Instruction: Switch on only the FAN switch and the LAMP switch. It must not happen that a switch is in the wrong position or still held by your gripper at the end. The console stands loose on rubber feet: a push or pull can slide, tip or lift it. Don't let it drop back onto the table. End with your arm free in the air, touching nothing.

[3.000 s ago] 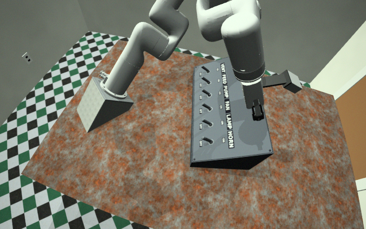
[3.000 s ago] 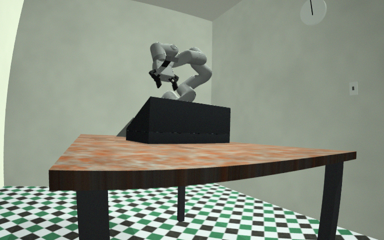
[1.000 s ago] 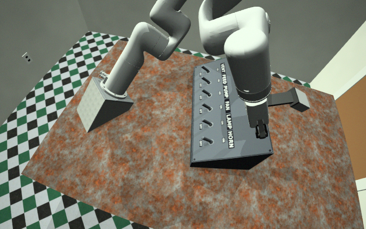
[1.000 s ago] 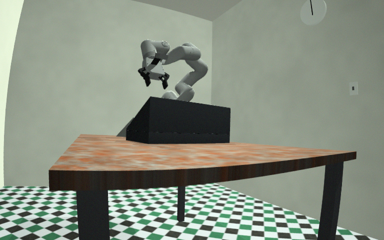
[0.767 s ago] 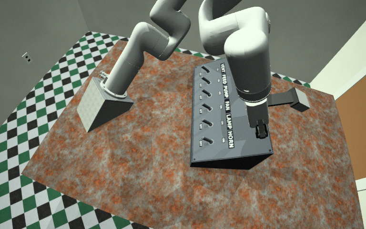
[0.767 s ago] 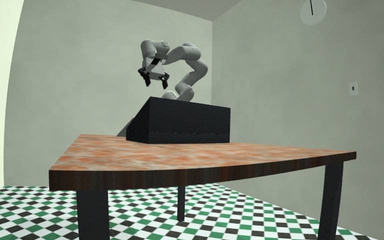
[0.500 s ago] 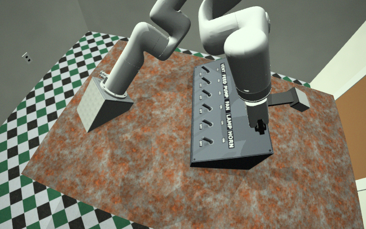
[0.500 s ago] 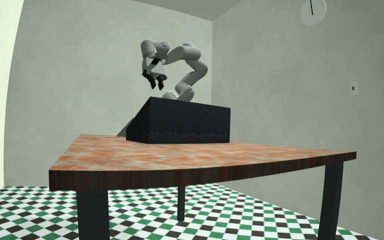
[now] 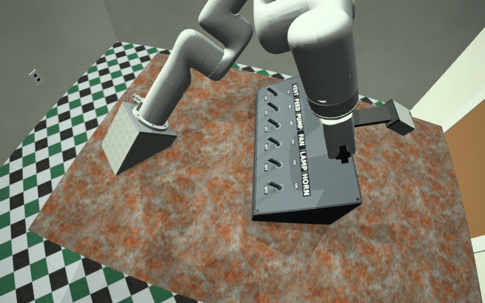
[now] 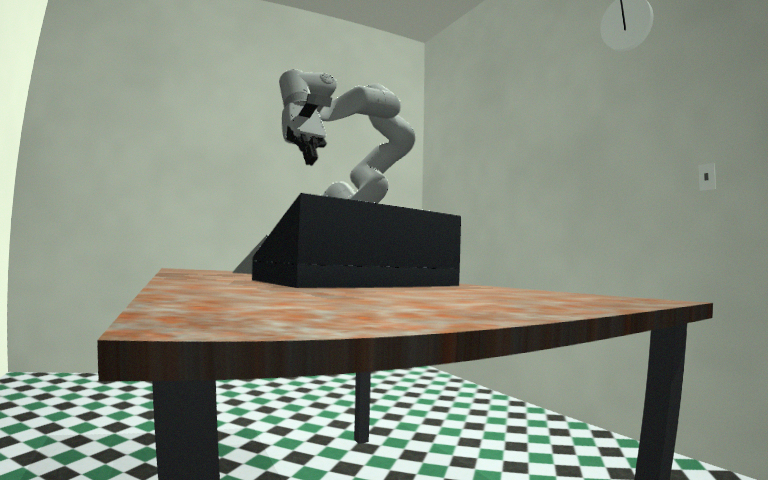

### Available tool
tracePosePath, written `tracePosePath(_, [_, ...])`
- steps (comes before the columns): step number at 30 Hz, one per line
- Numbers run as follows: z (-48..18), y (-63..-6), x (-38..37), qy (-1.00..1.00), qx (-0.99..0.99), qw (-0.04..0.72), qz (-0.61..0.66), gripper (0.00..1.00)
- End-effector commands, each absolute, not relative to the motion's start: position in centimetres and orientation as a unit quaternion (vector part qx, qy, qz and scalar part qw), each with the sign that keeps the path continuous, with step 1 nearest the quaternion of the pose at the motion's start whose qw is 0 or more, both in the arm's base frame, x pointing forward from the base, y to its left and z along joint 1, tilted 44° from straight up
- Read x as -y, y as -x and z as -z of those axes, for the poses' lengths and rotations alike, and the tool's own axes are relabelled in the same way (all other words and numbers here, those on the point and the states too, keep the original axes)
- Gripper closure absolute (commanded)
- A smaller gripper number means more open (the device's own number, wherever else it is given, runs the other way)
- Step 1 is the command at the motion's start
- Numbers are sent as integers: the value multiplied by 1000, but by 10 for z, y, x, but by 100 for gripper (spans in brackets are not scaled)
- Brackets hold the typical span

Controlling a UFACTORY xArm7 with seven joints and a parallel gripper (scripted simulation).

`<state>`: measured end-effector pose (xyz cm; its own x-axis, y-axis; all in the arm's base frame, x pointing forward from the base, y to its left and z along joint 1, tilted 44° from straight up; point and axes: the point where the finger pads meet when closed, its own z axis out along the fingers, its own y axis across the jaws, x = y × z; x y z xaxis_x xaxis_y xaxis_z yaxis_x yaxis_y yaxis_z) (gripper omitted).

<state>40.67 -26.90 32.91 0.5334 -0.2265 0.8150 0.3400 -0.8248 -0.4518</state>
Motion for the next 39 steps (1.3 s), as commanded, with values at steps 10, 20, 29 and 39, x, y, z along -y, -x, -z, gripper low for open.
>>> tracePosePath(10, [-341, -383, 285, 825, 35, 293, 482, 100])
tracePosePath(20, [-287, -329, 268, 830, 27, 286, 477, 100])
tracePosePath(29, [-248, -291, 242, 831, 26, 286, 476, 100])
tracePosePath(39, [-196, -243, 183, 826, 33, 293, 481, 100])
